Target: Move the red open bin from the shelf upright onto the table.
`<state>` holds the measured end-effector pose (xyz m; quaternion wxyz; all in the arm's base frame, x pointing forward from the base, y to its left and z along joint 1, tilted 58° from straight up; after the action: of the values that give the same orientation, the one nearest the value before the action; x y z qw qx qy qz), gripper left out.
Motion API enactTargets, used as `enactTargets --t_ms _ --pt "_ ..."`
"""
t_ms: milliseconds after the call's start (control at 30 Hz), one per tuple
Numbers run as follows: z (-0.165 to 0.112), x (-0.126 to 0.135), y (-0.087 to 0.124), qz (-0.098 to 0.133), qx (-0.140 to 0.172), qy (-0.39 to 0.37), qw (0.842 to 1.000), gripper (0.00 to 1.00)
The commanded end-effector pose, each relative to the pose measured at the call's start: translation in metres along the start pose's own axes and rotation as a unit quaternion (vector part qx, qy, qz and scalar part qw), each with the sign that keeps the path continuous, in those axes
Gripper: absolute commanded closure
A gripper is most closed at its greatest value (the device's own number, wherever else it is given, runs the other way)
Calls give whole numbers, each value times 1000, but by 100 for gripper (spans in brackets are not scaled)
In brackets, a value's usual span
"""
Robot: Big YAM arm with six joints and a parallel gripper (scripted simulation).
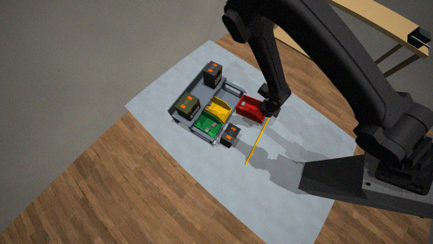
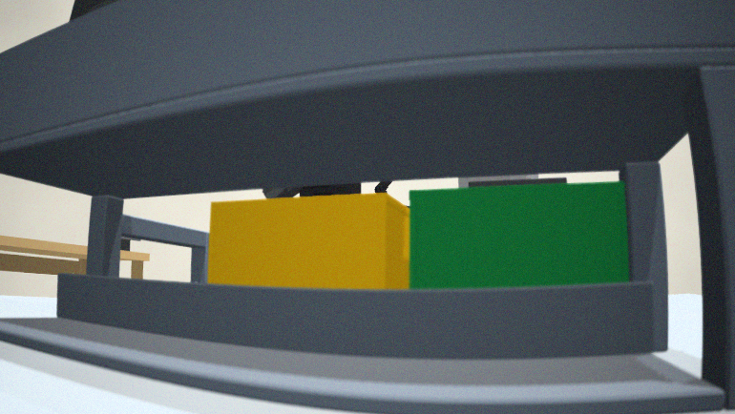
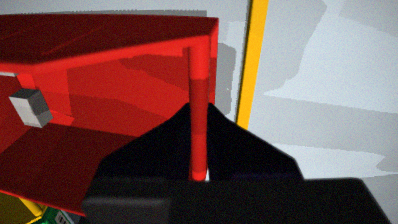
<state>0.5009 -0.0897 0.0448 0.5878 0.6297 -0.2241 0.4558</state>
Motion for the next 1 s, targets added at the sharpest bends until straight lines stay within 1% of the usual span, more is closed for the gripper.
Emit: enactTargets --t_ms 0,100,133,300,967 --pt "-3 0 -7 1 2 -2 1000 100" --pt "-3 1 -7 1 2 -2 1000 100" --pt "-1 3 -5 5 -1 0 1000 100" --pt "-4 1 -9 1 3 -1 1000 100" --pt "-5 1 -17 2 3 0 1000 100"
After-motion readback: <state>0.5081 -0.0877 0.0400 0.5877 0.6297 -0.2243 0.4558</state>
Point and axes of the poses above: the point where the finger pads meet when closed, its own y axis back along the fingers, its own x axis across the jaws, z = x × y, the point moved 7 cm from there along y, back along the fingers, and after that the axes turned 11 degrees about y, right-handed, at the moved point
